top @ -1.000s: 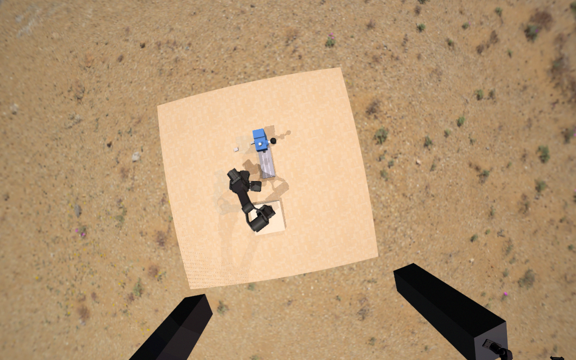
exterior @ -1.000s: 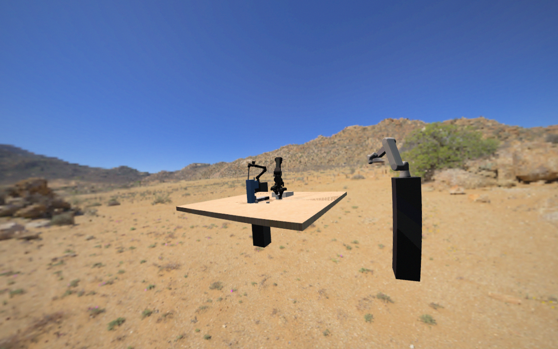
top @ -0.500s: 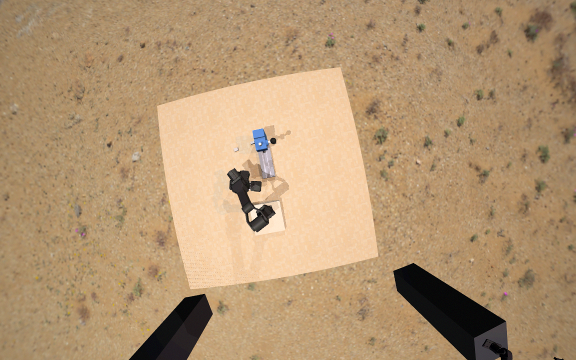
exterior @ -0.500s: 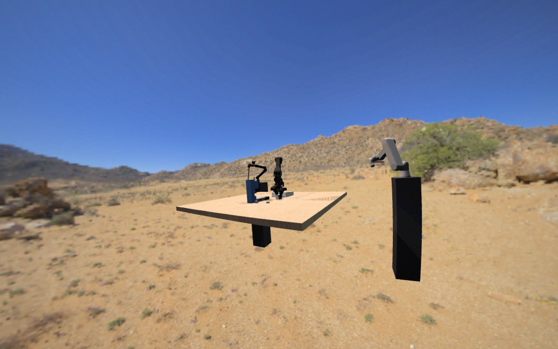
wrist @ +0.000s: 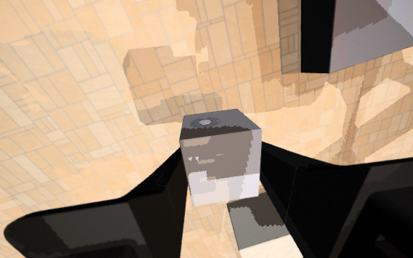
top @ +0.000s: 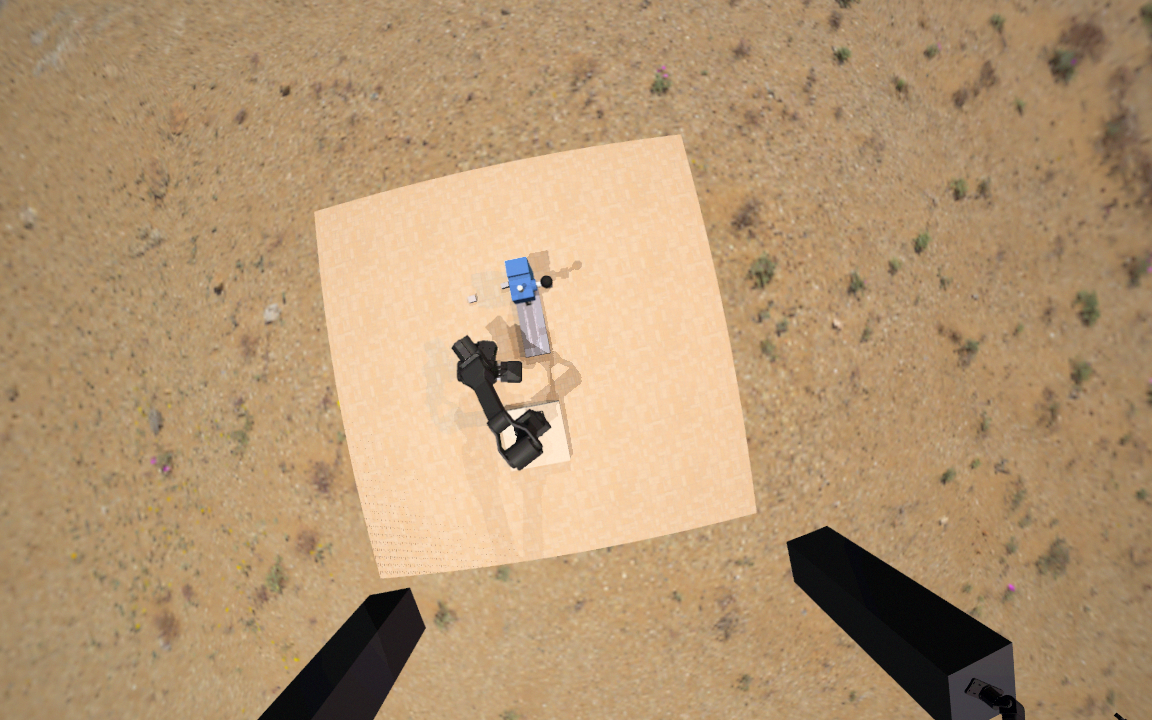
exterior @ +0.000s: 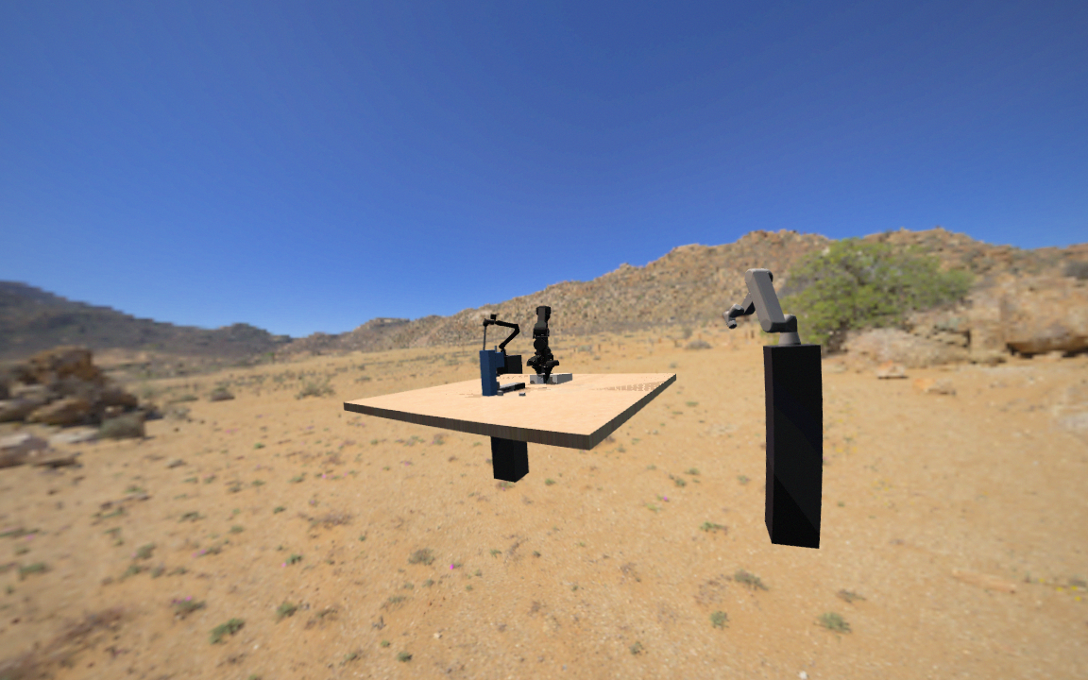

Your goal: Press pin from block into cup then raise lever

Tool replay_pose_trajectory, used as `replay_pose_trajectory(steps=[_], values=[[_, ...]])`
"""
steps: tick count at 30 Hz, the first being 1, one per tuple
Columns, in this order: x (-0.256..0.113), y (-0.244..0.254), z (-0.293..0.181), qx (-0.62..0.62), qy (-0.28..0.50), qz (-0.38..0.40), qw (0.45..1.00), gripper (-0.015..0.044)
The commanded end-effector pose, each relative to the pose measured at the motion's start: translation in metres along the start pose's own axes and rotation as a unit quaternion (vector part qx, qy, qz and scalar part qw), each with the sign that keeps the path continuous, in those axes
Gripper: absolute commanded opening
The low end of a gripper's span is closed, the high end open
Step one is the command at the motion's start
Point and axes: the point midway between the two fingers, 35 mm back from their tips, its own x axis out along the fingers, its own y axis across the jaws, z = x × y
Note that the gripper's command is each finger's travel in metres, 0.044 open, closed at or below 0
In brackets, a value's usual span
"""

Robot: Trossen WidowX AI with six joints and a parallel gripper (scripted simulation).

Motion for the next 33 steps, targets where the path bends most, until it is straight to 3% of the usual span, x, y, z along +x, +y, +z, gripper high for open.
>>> replay_pose_trajectory(steps=[1,17,33], values=[[-0.002,0.0009,0.0002,-0.051,0.009,0.002,0.999,0.0],[-0.0008,0.0003,0.0002,-0.305,0.05,0.012,0.951,0.0],[0.0003,-0.0003,0.0006,-0.536,0.082,0.045,0.839,0.0]])
